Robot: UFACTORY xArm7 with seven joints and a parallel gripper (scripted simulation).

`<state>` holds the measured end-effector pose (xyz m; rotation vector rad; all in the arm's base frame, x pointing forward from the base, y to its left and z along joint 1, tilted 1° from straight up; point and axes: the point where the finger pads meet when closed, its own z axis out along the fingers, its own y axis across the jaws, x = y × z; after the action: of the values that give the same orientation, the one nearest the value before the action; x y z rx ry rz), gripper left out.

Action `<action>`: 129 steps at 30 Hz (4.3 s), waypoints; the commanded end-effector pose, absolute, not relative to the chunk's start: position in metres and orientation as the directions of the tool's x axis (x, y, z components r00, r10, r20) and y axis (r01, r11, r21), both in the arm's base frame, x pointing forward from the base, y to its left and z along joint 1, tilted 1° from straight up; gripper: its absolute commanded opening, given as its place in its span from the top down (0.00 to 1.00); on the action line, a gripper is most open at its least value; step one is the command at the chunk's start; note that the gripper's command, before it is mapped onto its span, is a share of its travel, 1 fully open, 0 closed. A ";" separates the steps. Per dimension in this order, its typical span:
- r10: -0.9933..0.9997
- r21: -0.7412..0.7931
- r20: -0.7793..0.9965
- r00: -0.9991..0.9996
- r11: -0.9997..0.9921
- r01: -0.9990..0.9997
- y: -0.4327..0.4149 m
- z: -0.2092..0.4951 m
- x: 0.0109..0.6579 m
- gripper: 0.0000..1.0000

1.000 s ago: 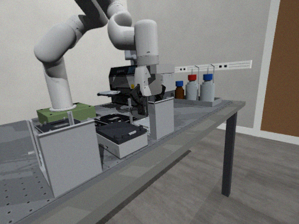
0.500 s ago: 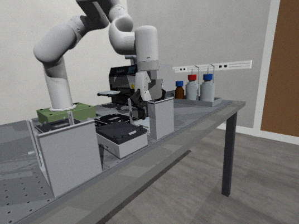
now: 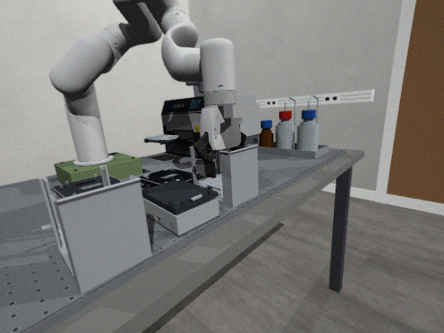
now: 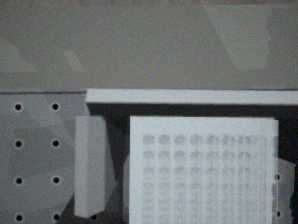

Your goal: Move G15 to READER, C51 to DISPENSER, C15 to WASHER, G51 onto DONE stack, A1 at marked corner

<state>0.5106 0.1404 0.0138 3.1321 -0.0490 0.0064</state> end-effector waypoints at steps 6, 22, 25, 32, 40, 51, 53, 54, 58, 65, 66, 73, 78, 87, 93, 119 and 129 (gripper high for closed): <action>-0.032 0.008 0.008 0.999 -0.999 -0.032 0.140 0.006 0.512 0.00; -0.032 0.008 0.008 0.999 -0.999 -0.032 0.140 -0.003 0.512 0.00; -0.032 0.008 0.009 0.999 -0.999 -0.032 0.140 -0.003 0.512 0.00; -0.032 0.008 0.008 0.999 -0.999 -0.032 0.140 -0.003 0.512 0.00; -0.032 0.008 0.008 0.999 -0.999 -0.032 0.140 -0.006 0.512 0.00; -0.032 0.008 0.008 0.999 -0.999 -0.032 0.140 -0.009 0.512 0.00; -0.032 0.008 0.008 0.999 -0.999 -0.032 0.140 -0.010 0.512 0.00; -0.032 0.008 0.008 0.999 -0.999 -0.032 0.140 -0.010 0.512 0.00; -0.032 0.008 0.008 0.999 -0.999 -0.032 0.140 -0.011 0.512 0.00; -0.032 0.008 0.008 0.999 -0.999 -0.032 0.140 -0.013 0.512 0.00; -0.032 0.008 0.008 0.999 -0.999 -0.032 0.140 -0.013 0.512 0.00; -0.032 0.008 0.008 0.999 -0.999 -0.032 0.140 -0.015 0.512 0.00; -0.032 0.008 0.008 0.999 -0.999 -0.032 0.140 -0.015 0.512 0.00; -0.032 0.008 0.009 0.999 -0.999 -0.032 0.140 -0.015 0.512 1.00; -0.032 0.008 0.008 0.999 -0.999 -0.032 0.140 -0.015 0.512 1.00; -0.032 0.008 0.008 0.999 -0.999 -0.032 0.140 -0.015 0.512 1.00; -0.032 0.008 0.008 0.999 -0.999 -0.032 0.140 -0.015 0.512 1.00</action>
<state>0.5109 0.1401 -0.0160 3.1320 -0.0490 0.0074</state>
